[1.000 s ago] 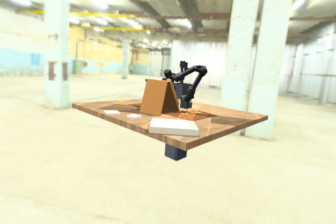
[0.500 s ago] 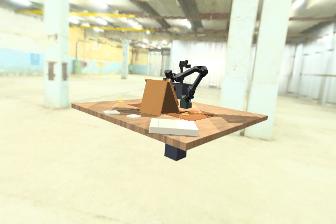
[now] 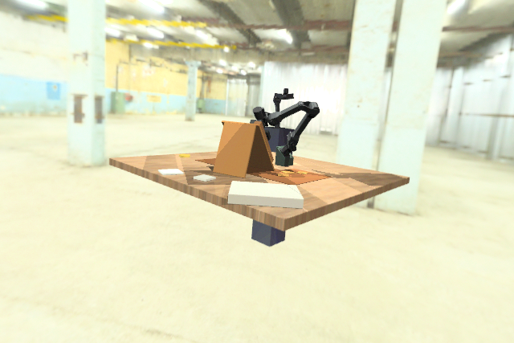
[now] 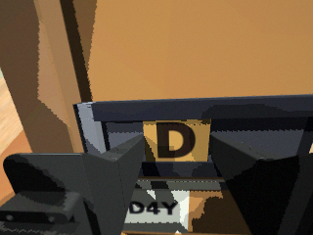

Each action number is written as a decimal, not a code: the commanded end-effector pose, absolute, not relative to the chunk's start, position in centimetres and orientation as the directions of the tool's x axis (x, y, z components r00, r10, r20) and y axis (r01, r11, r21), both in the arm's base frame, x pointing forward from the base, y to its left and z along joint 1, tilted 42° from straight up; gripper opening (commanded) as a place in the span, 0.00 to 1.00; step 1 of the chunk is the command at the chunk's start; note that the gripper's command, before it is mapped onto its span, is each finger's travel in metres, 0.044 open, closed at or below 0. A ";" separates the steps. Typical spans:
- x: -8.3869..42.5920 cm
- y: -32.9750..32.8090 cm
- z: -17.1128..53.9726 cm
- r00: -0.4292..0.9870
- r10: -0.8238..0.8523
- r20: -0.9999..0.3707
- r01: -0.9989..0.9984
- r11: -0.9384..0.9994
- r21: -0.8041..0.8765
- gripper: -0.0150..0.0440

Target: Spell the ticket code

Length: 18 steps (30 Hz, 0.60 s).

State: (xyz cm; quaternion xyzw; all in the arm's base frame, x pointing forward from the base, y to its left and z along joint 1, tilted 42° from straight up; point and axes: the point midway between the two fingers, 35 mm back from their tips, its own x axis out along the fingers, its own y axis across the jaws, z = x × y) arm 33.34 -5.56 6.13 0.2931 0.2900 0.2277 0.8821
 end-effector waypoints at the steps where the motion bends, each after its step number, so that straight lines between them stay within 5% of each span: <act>1: 33.2 -5.3 6.4 0.730 0.569 -0.379 -0.230 0.726 0.648 0.25; 18: 33.0 -4.7 7.0 0.730 0.569 -0.379 -0.230 0.726 0.648 0.25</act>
